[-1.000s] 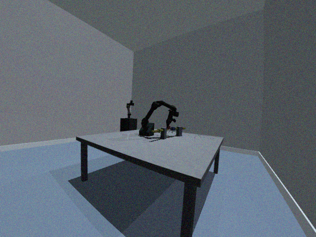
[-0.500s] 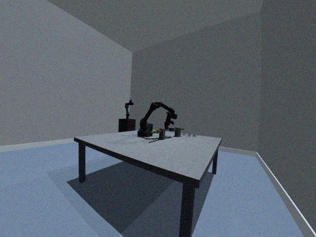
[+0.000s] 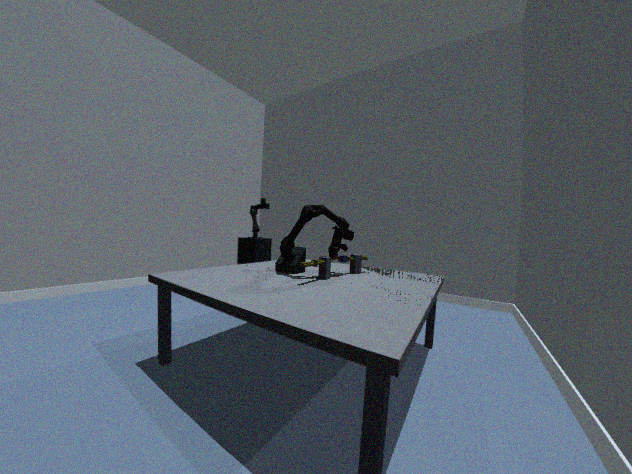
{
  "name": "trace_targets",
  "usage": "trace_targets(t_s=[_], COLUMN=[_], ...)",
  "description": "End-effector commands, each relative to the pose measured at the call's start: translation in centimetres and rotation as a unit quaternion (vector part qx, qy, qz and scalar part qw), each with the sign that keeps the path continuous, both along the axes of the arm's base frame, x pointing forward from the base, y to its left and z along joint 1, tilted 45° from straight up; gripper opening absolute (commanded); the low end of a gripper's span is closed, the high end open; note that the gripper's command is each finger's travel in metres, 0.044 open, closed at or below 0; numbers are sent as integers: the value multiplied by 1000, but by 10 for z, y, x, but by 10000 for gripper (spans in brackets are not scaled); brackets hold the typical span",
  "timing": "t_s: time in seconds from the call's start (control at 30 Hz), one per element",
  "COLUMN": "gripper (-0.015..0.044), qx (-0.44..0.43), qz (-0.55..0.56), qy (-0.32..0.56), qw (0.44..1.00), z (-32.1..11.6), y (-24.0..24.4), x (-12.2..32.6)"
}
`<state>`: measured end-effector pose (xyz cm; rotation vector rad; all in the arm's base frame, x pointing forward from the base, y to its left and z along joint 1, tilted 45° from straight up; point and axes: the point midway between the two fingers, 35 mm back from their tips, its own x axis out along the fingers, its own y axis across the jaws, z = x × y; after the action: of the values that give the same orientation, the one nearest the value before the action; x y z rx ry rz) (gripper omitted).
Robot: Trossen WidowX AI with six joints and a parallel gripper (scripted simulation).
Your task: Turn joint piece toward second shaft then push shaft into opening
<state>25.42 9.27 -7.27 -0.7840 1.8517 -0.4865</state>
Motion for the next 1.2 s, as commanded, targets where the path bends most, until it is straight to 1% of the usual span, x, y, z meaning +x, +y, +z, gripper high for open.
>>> trace_targets(t_s=[0.0,0.07,1.17], gripper=[230,182,182], qx=[-1,-1,-1], qz=[3,3,3], qy=[0,0,0], qw=[1000,1000,1000], z=[0,0,0], y=[-1,-1,-1], x=[0,0,0])
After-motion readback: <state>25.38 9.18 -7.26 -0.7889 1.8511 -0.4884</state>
